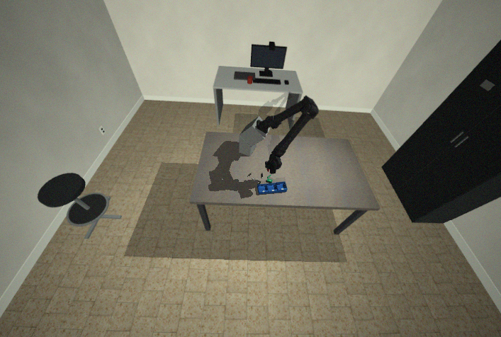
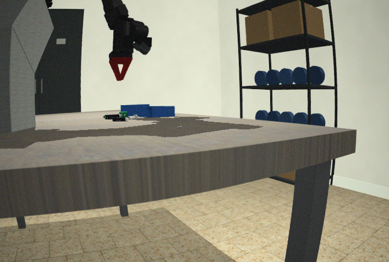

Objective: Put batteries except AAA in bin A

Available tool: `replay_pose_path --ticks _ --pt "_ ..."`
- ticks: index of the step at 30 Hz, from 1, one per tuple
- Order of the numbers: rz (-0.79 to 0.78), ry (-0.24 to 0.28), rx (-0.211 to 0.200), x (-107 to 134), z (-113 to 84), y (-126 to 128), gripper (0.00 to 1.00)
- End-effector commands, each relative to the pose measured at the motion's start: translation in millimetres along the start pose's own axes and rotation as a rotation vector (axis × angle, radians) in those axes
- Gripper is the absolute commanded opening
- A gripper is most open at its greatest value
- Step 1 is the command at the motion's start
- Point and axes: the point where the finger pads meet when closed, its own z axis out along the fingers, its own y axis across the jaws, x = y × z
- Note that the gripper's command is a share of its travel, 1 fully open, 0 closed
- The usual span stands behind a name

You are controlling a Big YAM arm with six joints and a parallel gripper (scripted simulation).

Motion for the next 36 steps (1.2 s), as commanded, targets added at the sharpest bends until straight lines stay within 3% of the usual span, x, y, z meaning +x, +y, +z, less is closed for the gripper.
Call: replay_pose_path --ticks 1,6,11,13,15,20,22,23,28,32,36 --pt "-0.006 -0.016 -0.003 10 15.0 -23 0.28" --pt "-0.015 -0.005 -0.006 27 30.8 -35 0.28" --pt "0.000 -0.008 -0.001 46 46.2 -64 0.28" --pt "-0.005 -0.016 -0.003 40 47.1 -64 0.28" --pt "-0.044 -0.034 -0.020 27 46.3 -45 0.28" --pt "-0.010 -0.025 -0.008 23 43.0 -47 0.28" --pt "-0.010 -0.025 -0.008 23 43.0 -47 0.28" --pt "0.013 0.005 0.003 38 47.7 -58 0.28" --pt "-0.004 -0.003 -0.002 45 47.8 -59 0.28" --pt "-0.031 -0.044 -0.014 24 43.3 -48 0.28" --pt "-0.009 -0.013 -0.005 36 46.0 -52 0.28"
